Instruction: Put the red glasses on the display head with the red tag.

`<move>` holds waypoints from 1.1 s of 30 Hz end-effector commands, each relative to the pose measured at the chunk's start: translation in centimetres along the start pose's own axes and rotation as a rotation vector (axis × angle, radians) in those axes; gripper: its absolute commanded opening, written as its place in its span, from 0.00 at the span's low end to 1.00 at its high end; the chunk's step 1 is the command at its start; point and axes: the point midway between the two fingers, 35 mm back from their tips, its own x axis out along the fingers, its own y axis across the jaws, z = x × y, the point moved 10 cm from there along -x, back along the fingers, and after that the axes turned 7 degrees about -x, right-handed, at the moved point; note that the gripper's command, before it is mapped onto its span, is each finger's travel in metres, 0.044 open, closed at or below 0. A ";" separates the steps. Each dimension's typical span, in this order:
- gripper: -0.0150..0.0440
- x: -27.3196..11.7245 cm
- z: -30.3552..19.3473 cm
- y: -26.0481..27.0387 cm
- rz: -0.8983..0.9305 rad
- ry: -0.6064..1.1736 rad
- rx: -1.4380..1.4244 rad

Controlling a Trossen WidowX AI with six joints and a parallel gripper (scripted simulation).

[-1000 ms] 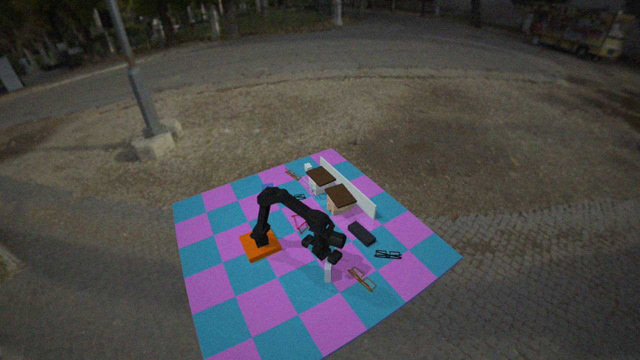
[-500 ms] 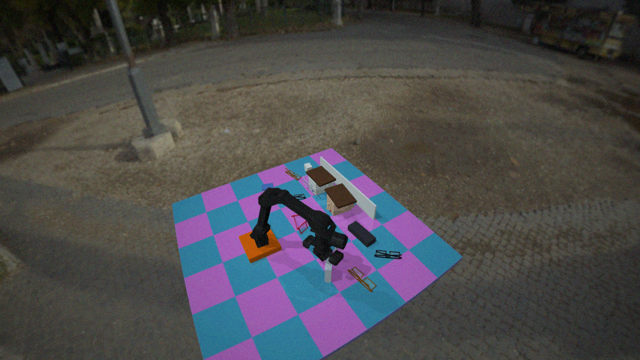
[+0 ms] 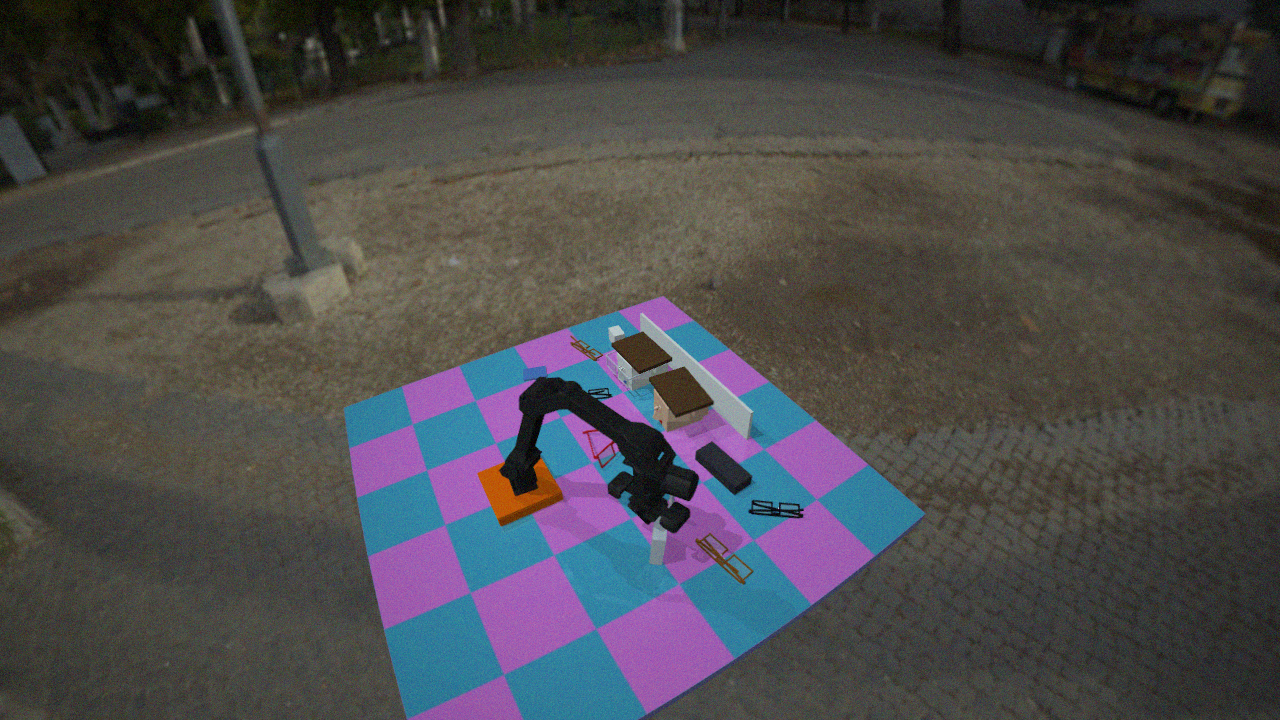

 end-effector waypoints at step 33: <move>0.25 0.1 -0.2 -1.8 0.001 -0.004 -0.004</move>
